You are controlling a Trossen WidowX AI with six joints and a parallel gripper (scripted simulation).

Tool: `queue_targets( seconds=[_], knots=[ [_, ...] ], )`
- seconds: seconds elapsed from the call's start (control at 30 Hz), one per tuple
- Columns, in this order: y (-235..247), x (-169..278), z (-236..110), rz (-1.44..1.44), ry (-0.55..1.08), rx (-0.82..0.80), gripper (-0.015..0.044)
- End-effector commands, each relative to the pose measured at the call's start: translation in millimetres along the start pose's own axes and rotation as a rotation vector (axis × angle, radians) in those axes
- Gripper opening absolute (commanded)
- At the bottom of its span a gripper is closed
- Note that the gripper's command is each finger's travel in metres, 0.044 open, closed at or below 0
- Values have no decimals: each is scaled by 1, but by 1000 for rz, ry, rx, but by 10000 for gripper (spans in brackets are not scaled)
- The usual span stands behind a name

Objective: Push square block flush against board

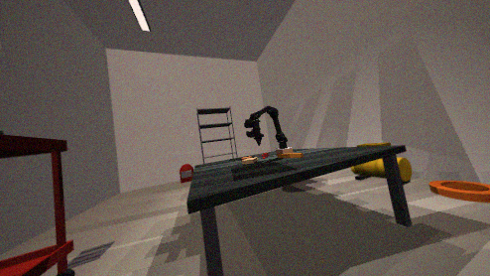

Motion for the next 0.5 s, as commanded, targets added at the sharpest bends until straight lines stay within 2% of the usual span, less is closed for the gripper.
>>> queue_targets(
  seconds=[0.0,0.47],
  knots=[
    [-1,-7,1,22,-3,-1,0],
    [-63,-152,24,484,-36,-3,0]
  ],
)
Point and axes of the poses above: the point midway between the two fingers, 35 mm back from their tips, its own z axis out along the fingers, its own y axis across the jaws, x = y × z, the point moved 1 cm from there along -z, back along the fingers, and after that the axes turned 12 degrees about z, right-handed, at the moved point
